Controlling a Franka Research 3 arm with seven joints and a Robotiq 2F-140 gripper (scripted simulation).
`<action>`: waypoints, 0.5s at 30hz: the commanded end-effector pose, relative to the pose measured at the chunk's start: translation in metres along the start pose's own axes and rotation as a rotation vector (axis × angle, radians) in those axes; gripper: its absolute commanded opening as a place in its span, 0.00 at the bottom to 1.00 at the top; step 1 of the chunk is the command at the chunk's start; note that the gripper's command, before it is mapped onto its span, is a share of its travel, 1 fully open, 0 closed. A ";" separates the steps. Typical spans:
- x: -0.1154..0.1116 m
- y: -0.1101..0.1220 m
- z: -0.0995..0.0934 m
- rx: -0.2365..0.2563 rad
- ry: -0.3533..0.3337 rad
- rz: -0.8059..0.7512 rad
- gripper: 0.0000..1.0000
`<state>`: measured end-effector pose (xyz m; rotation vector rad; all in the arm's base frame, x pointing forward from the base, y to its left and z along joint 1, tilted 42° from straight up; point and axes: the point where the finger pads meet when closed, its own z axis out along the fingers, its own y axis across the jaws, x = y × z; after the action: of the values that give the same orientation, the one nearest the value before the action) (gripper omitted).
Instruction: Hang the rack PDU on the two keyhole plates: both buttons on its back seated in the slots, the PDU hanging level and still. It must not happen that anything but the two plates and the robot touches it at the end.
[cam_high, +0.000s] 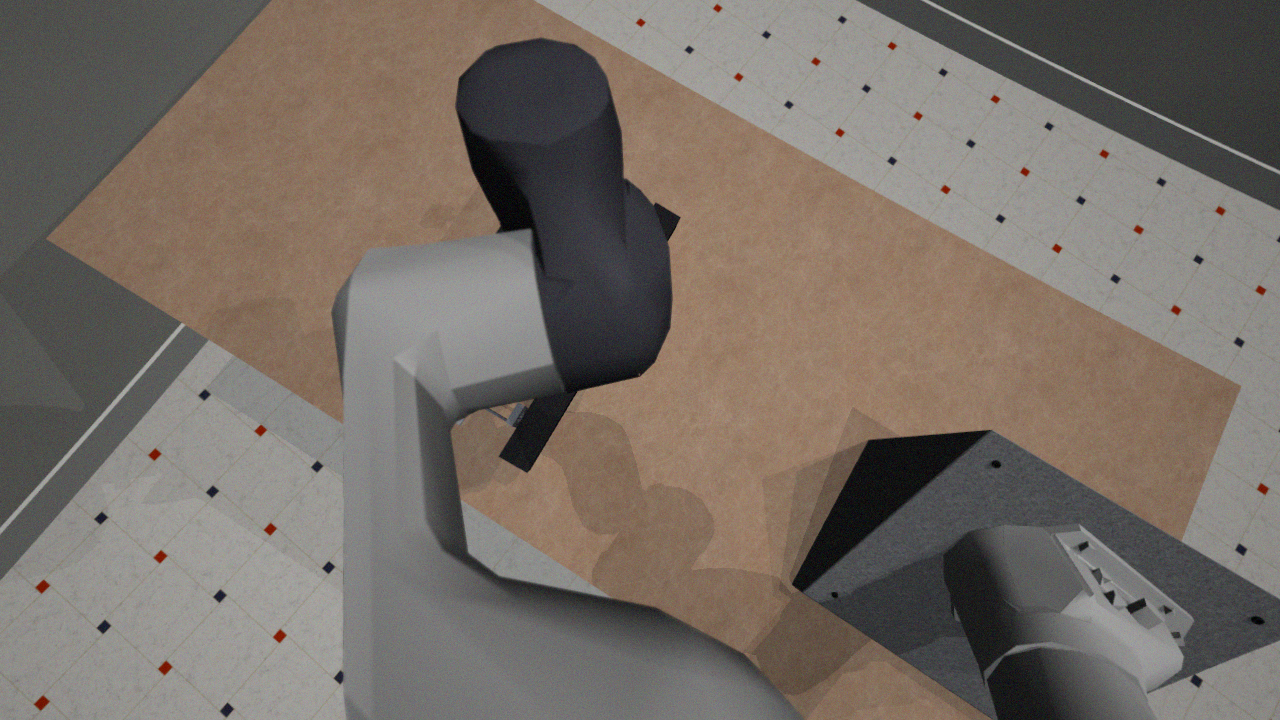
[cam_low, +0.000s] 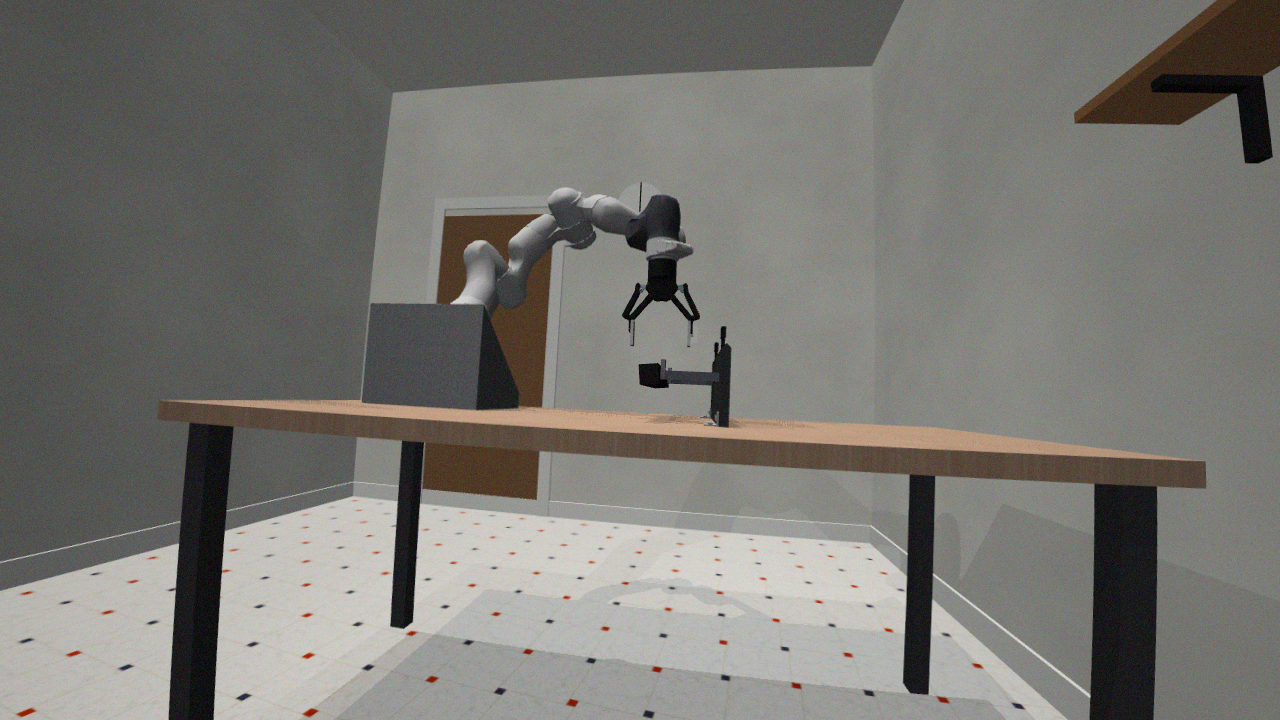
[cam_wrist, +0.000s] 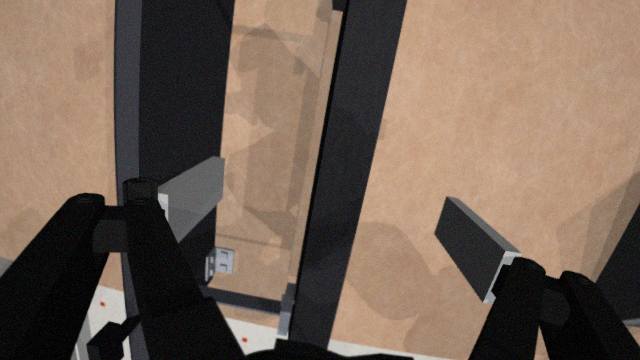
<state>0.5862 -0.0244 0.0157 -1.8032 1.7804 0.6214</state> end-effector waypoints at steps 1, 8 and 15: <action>-0.004 0.005 -0.002 -0.016 -0.012 0.009 1.00; -0.004 0.005 -0.002 -0.016 -0.012 0.009 1.00; -0.004 0.014 -0.003 -0.016 -0.012 0.009 1.00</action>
<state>0.5762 -0.0213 0.0188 -1.8021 1.7803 0.6504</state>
